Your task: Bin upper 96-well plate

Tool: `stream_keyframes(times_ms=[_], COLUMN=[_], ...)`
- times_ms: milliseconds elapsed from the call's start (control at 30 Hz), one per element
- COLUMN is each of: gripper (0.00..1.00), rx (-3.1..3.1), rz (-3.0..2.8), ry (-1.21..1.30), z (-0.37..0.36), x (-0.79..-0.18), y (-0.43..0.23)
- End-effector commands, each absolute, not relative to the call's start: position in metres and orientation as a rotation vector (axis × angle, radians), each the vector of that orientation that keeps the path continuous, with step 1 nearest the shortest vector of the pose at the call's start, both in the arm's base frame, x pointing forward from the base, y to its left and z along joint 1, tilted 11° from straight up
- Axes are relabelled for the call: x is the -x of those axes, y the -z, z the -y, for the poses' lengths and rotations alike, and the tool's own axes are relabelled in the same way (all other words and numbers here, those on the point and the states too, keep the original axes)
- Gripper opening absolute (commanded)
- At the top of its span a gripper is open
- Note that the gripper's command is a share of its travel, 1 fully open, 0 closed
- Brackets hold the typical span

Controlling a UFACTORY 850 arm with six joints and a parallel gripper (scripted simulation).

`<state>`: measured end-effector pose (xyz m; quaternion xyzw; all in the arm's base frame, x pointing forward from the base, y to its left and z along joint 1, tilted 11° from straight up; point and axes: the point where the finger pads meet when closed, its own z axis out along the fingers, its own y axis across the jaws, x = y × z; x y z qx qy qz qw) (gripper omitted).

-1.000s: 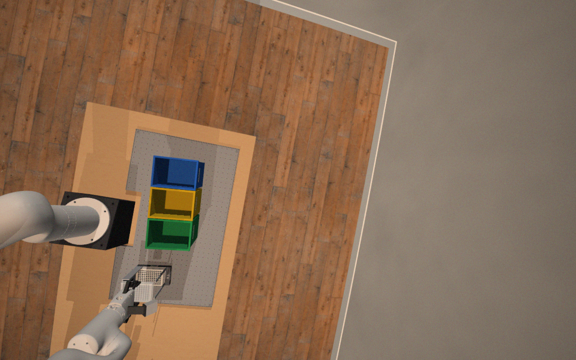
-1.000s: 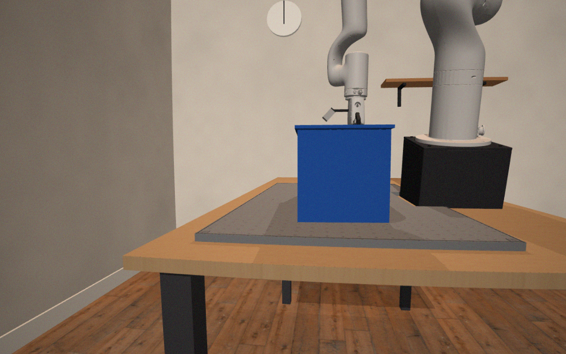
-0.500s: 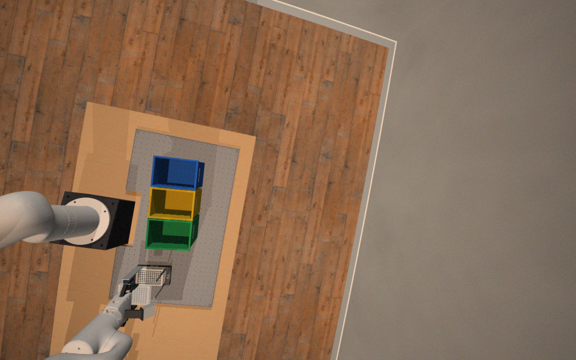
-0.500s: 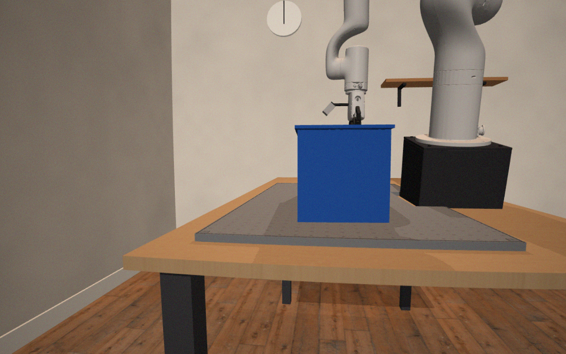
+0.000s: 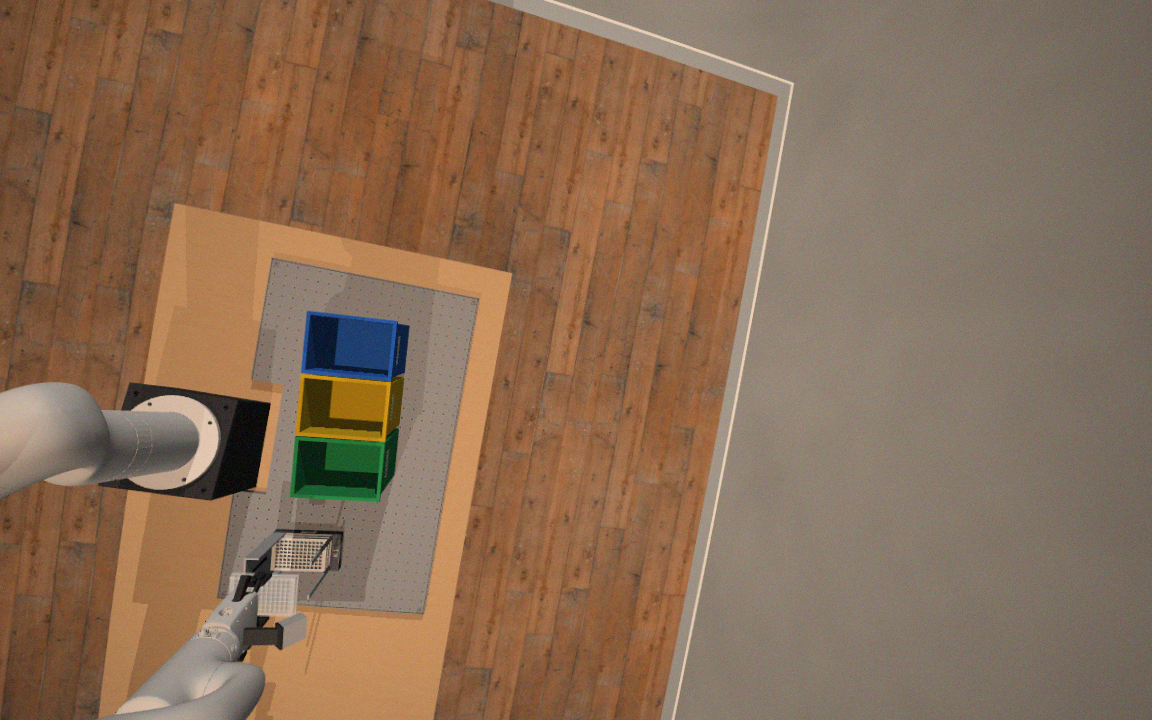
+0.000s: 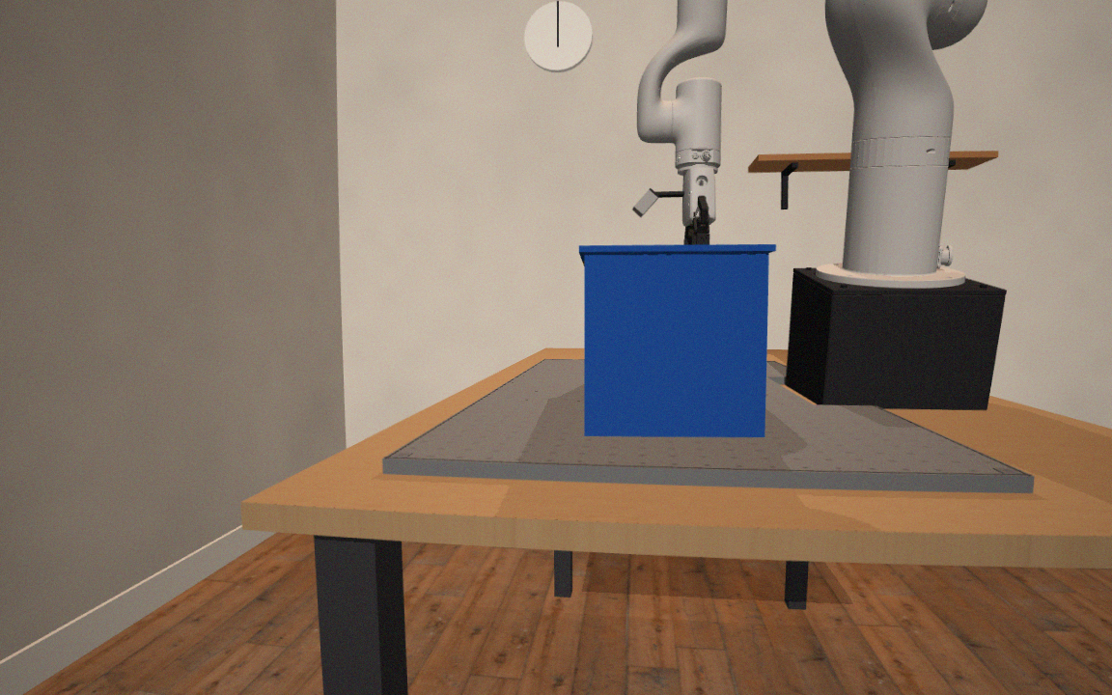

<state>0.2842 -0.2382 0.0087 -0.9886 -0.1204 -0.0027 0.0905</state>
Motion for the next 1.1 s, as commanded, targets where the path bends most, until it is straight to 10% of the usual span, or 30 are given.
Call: stream_keyframes(times_ms=[0,1067], gripper=[0.00,0.00], rx=[2.937,2.937], rz=[0.358,0.358], ry=[-0.008,-0.008], z=[0.240,0.245], x=[-0.285,-0.286], y=[-0.016,-0.044])
